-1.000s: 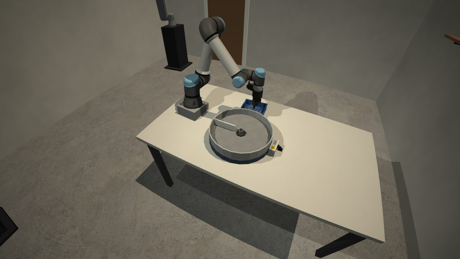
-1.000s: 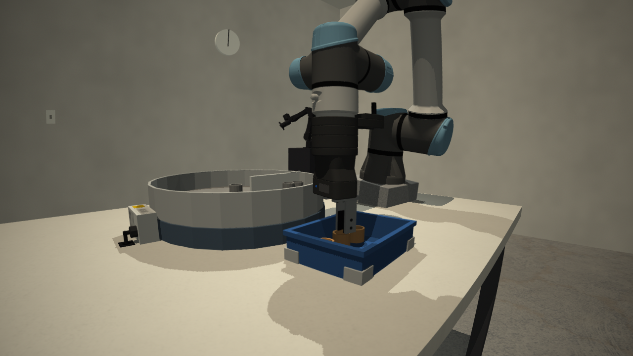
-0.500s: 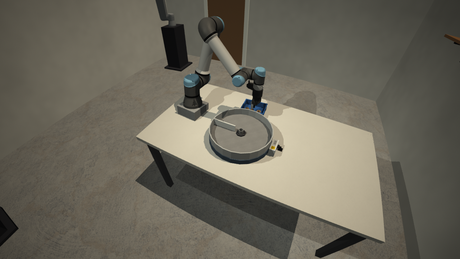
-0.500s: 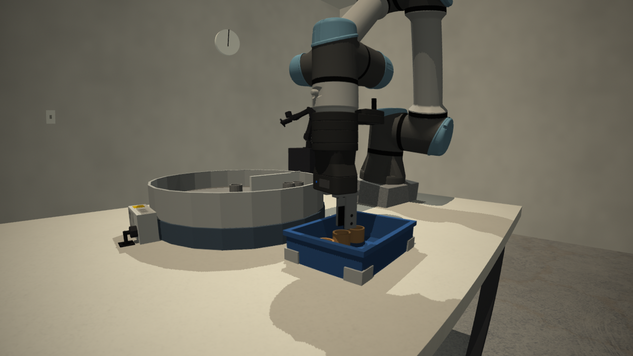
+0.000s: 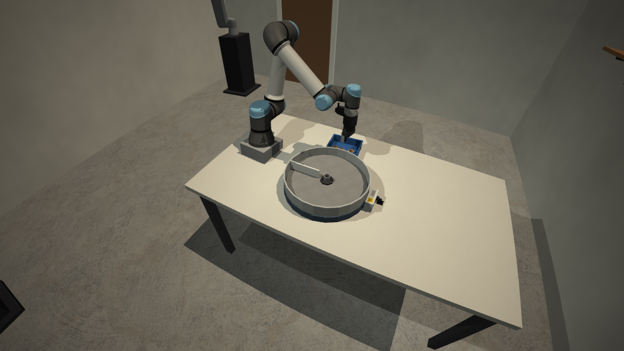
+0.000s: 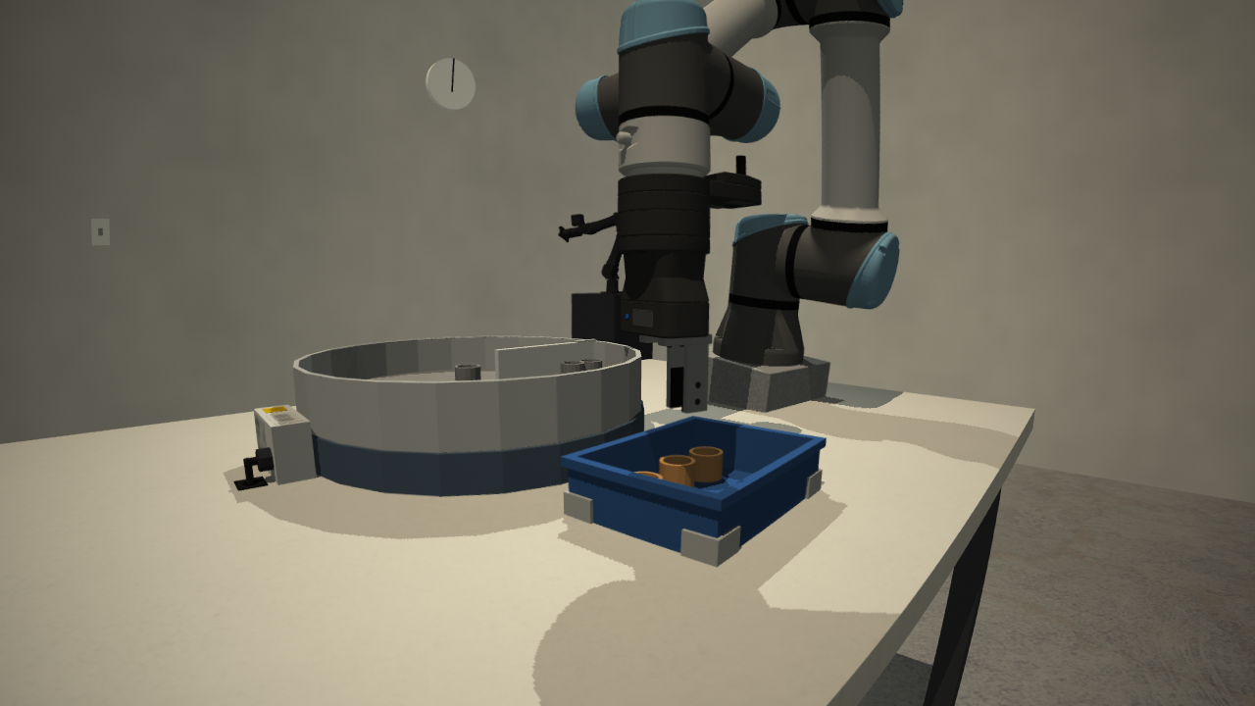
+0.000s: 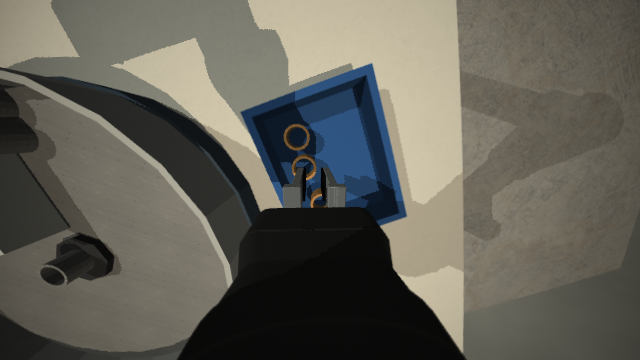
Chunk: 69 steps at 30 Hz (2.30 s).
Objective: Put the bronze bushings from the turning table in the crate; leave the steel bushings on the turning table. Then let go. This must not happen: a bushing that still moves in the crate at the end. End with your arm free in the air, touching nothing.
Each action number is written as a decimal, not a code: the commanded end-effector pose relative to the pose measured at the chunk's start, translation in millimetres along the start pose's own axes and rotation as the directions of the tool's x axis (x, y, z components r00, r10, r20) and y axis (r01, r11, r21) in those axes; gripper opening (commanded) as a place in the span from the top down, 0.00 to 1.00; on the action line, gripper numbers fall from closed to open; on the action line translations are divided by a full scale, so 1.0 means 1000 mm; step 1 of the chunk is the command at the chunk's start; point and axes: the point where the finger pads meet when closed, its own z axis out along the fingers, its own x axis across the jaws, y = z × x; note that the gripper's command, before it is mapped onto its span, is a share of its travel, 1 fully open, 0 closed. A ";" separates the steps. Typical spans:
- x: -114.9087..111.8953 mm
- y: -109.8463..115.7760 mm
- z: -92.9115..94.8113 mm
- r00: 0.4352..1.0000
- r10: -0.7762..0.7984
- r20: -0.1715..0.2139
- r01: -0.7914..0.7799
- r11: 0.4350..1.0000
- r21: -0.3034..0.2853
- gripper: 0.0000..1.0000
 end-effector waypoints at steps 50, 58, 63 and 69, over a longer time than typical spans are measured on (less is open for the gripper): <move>0.000 0.001 -0.081 1.000 0.000 -0.001 0.000 1.000 -0.003 0.58; 0.000 0.001 -0.081 1.000 0.000 -0.001 0.000 1.000 -0.003 0.58; 0.000 0.001 -0.081 1.000 0.000 -0.001 0.000 1.000 -0.003 0.58; 0.000 0.001 -0.081 1.000 0.000 -0.001 0.000 1.000 -0.003 0.58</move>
